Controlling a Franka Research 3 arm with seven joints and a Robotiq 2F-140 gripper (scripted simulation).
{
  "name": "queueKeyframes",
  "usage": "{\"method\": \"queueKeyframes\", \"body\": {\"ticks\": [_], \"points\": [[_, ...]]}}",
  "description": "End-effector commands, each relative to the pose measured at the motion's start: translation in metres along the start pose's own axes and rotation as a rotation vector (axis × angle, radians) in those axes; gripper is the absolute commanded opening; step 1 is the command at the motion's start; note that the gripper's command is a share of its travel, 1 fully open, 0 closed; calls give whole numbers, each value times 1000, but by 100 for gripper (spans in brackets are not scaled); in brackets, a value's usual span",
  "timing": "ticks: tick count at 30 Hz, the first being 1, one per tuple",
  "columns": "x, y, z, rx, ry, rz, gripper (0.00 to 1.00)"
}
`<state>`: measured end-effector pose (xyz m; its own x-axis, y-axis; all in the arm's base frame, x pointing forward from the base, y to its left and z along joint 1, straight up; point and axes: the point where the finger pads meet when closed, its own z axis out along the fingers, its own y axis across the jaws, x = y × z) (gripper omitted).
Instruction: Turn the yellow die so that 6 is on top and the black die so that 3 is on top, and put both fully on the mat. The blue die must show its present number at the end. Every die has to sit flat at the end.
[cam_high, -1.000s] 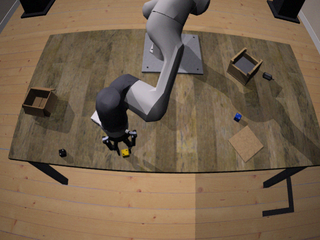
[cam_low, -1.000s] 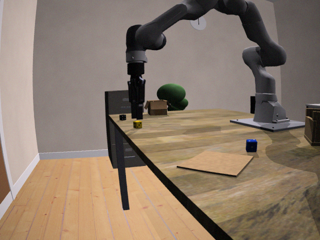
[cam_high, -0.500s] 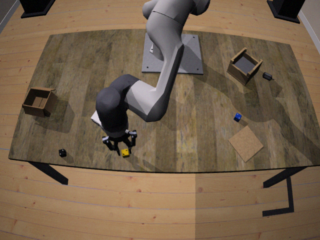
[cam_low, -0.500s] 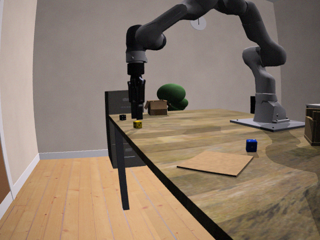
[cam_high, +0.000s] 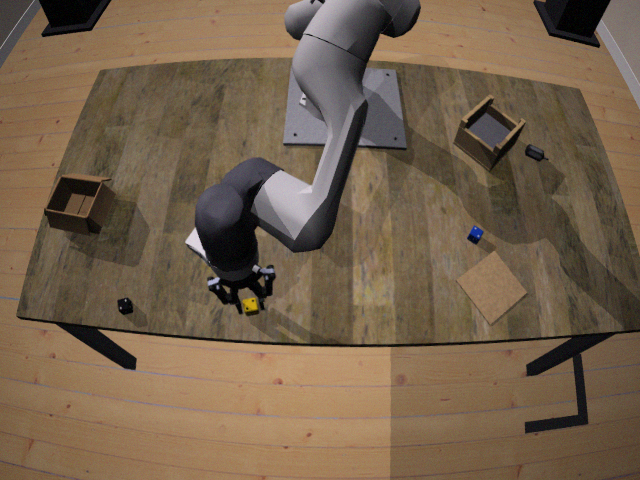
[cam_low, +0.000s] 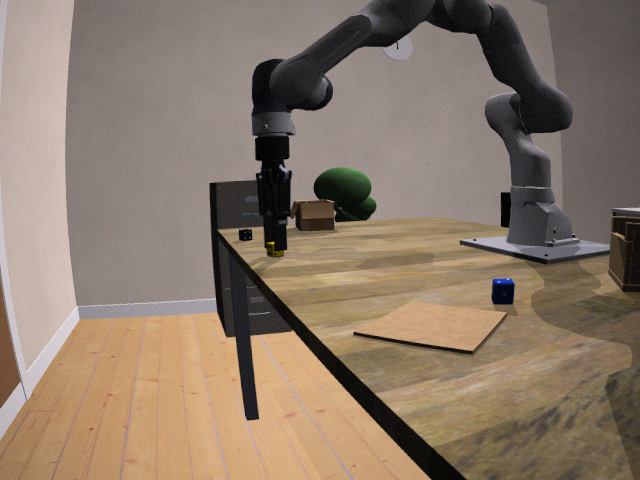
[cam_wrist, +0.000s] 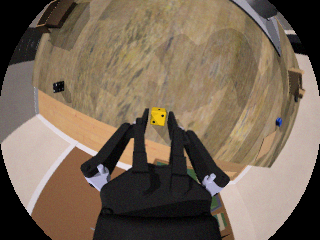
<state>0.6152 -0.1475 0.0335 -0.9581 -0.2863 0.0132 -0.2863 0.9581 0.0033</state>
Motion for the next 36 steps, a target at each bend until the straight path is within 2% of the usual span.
{"method": "queueKeyframes", "body": {"ticks": [1,9,36], "points": [[-1,-1,5,2,-7,-5,35],[-1,-1,11,2,-7,-5,35],[-1,-1,11,2,-7,-5,35]]}}
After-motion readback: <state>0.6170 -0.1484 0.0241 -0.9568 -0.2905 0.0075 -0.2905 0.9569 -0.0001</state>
